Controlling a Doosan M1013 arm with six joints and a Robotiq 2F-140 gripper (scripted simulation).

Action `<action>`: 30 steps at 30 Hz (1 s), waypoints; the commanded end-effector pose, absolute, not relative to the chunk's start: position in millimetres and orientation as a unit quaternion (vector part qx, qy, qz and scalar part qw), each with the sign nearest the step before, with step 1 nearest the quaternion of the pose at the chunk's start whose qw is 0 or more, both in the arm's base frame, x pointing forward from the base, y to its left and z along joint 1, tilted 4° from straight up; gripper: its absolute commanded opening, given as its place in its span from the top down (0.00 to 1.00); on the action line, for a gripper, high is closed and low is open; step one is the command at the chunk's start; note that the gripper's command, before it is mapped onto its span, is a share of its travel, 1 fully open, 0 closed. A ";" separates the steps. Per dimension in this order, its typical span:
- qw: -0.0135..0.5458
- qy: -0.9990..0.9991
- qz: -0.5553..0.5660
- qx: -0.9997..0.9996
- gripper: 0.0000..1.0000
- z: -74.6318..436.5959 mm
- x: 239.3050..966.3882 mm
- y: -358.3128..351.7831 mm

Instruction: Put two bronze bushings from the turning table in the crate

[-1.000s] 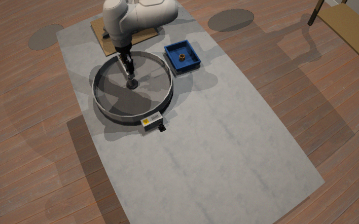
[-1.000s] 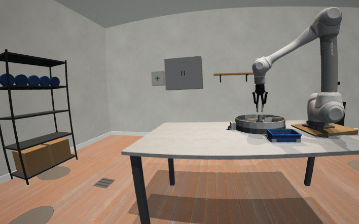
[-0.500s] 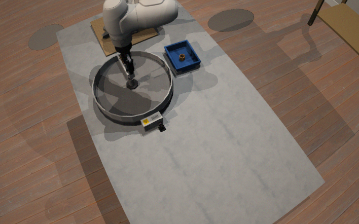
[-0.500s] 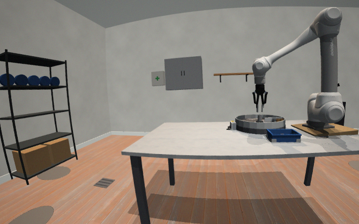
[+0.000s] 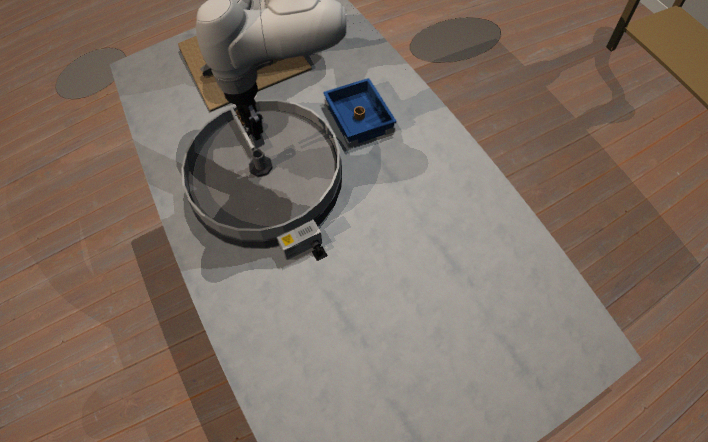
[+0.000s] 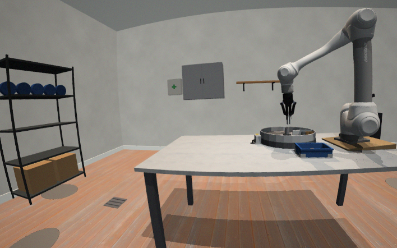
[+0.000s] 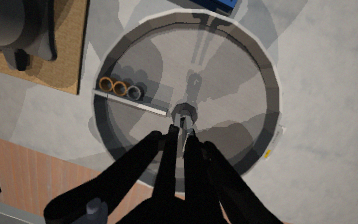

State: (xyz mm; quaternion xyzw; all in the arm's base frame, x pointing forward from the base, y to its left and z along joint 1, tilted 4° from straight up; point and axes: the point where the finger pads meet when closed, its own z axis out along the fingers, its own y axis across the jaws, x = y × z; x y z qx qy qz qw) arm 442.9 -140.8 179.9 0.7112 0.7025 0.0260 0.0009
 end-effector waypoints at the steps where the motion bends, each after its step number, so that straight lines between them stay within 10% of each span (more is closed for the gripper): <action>1: -0.008 0.712 0.030 0.701 0.94 179.8 440.1 -139.5; 30: -0.289 0.918 0.080 0.259 0.94 173.9 320.9 -109.7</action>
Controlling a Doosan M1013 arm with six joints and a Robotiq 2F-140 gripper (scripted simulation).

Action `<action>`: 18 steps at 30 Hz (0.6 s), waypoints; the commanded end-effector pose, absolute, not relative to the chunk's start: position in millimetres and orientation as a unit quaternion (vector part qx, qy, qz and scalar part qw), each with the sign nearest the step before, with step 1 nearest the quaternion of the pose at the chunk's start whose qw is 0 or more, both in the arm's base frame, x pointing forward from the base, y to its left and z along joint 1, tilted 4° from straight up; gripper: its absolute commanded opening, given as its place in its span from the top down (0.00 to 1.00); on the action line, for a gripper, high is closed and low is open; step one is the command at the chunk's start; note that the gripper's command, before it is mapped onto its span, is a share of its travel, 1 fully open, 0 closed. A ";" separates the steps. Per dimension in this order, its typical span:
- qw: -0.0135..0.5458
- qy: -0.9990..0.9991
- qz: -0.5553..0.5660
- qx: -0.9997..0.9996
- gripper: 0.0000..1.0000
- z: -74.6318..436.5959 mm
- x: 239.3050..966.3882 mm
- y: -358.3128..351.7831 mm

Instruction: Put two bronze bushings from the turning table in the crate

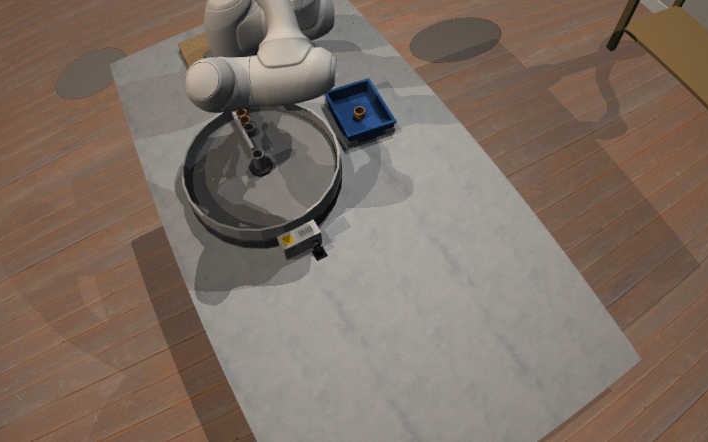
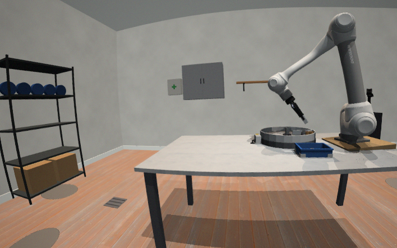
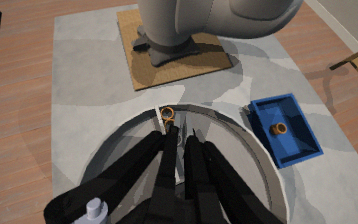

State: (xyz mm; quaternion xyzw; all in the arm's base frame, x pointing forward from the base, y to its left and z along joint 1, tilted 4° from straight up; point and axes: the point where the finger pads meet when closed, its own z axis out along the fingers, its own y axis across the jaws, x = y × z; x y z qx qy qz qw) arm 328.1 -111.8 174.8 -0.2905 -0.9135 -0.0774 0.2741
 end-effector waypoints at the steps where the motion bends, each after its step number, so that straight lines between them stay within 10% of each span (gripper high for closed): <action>1: 0.293 -0.919 -0.081 -0.250 0.94 173.8 318.8 -109.2; 18: 0.303 -0.921 -0.083 -0.230 0.94 173.8 314.2 -108.2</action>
